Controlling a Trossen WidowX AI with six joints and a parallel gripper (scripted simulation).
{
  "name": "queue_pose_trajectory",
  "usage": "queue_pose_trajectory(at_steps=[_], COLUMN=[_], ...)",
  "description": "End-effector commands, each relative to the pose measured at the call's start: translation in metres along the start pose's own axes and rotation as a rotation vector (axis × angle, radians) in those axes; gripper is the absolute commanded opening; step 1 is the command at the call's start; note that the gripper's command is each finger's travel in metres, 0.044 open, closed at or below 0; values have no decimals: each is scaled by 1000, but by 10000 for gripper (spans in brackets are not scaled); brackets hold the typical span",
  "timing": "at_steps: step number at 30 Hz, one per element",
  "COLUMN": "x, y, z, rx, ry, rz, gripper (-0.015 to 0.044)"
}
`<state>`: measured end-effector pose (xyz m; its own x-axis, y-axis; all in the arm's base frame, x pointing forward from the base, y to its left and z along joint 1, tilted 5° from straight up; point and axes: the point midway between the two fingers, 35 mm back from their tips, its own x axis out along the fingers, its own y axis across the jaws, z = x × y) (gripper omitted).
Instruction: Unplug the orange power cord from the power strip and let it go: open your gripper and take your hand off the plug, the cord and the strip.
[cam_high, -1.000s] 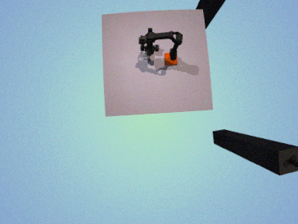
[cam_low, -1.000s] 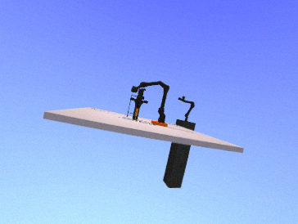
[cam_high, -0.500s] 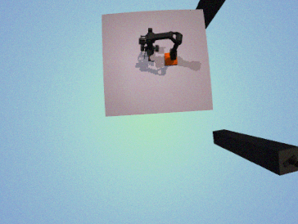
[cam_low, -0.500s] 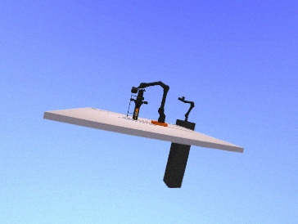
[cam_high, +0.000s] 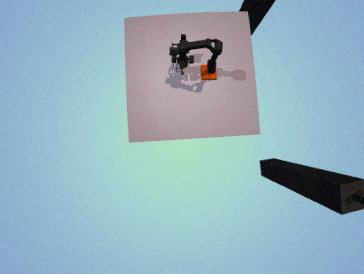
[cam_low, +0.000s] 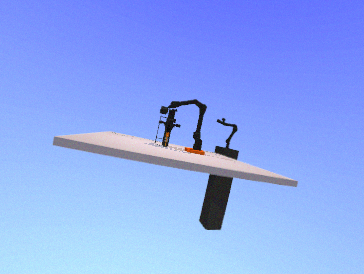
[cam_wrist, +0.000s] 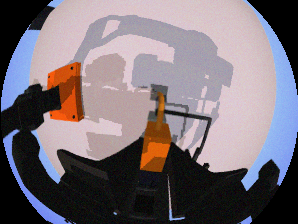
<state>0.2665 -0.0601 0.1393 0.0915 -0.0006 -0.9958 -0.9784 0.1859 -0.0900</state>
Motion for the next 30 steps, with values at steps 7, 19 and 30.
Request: queue_pose_trajectory(at_steps=[7,19,30], x=[-1,-2,0], y=[-1,0,0], z=[25,45,36], rx=[-12,-12,-14], ry=[-35,-38,-40], rz=[-2,-1,-1], gripper=[0,0,263])
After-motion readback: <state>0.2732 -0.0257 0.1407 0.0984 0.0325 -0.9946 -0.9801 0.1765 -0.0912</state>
